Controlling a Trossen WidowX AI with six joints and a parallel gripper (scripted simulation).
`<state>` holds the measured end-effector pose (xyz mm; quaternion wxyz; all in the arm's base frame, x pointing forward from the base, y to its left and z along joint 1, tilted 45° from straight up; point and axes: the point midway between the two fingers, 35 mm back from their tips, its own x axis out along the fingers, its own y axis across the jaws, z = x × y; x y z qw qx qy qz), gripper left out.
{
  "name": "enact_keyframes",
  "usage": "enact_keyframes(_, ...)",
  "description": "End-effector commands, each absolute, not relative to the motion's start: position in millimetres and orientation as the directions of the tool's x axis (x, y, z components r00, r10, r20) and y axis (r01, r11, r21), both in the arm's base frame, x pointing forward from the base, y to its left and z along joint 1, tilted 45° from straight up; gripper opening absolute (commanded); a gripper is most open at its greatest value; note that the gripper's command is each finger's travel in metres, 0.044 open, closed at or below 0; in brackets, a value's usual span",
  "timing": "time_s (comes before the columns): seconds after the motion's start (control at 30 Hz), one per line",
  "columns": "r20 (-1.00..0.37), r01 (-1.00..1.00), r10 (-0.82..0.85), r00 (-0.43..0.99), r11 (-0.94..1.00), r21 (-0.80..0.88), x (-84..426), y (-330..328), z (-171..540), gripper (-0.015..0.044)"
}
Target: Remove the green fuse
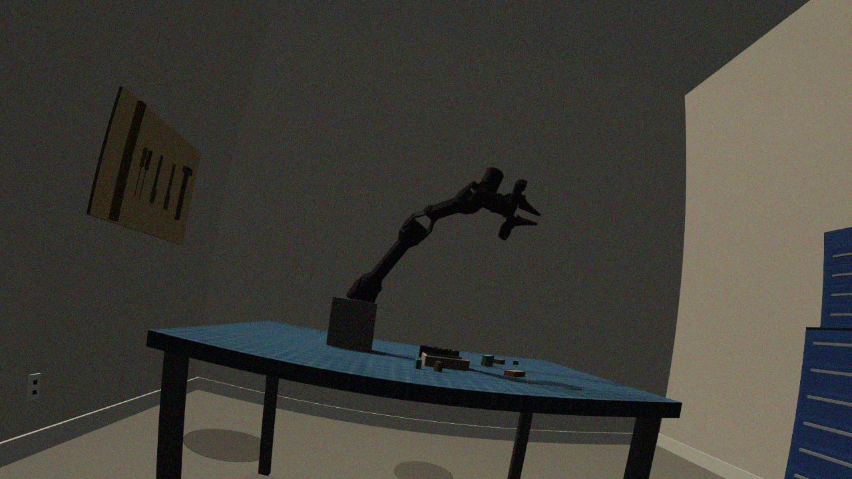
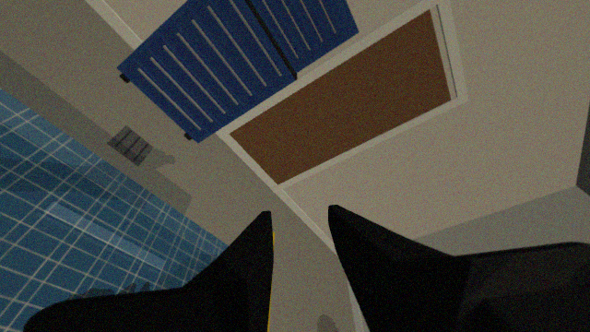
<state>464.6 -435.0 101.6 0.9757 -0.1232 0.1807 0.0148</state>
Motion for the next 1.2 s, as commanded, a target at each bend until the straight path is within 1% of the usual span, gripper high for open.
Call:
enact_keyframes(0.0, -0.360, -0.073, -0.011, 0.933, 0.973, -0.217, 465, -432, 101, 0.0108)
enact_keyframes(0.03, -0.373, -0.070, 0.005, 0.928, 0.984, -0.162, 468, -425, 98, 0.0081)
enact_keyframes(0.07, -0.393, -0.063, 0.030, 0.919, 0.995, -0.071, 472, -411, 93, 0.0069)
enact_keyframes(0.13, -0.441, -0.030, 0.094, 0.892, 0.988, 0.149, 478, -378, 82, 0.0069)
enact_keyframes(0.2, -0.487, 0.027, 0.158, 0.859, 0.936, 0.352, 482, -343, 72, 0.0069)
enact_keyframes(0.3, -0.537, 0.128, 0.234, 0.810, 0.823, 0.553, 483, -302, 61, 0.0069)
enact_keyframes(0.4, -0.583, 0.264, 0.311, 0.750, 0.667, 0.696, 478, -259, 50, 0.0069)
enact_keyframes(0.53, -0.630, 0.454, 0.398, 0.667, 0.454, 0.767, 468, -209, 39, 0.0069)
enact_keyframes(0.67, -0.665, 0.633, 0.472, 0.578, 0.254, 0.731, 452, -164, 30, 0.0069)
enact_keyframes(0.8, -0.692, 0.795, 0.540, 0.479, 0.066, 0.602, 431, -121, 23, 0.0069)
enact_keyframes(0.9, -0.707, 0.891, 0.586, 0.397, -0.059, 0.451, 412, -89, 19, 0.0069)
enact_keyframes(1.0, -0.716, 0.950, 0.626, 0.310, -0.167, 0.265, 390, -59, 17, 0.0069)
enact_keyframes(1.17, -0.718, 0.948, 0.678, 0.156, -0.307, -0.084, 348, -14, 14, 0.0069)
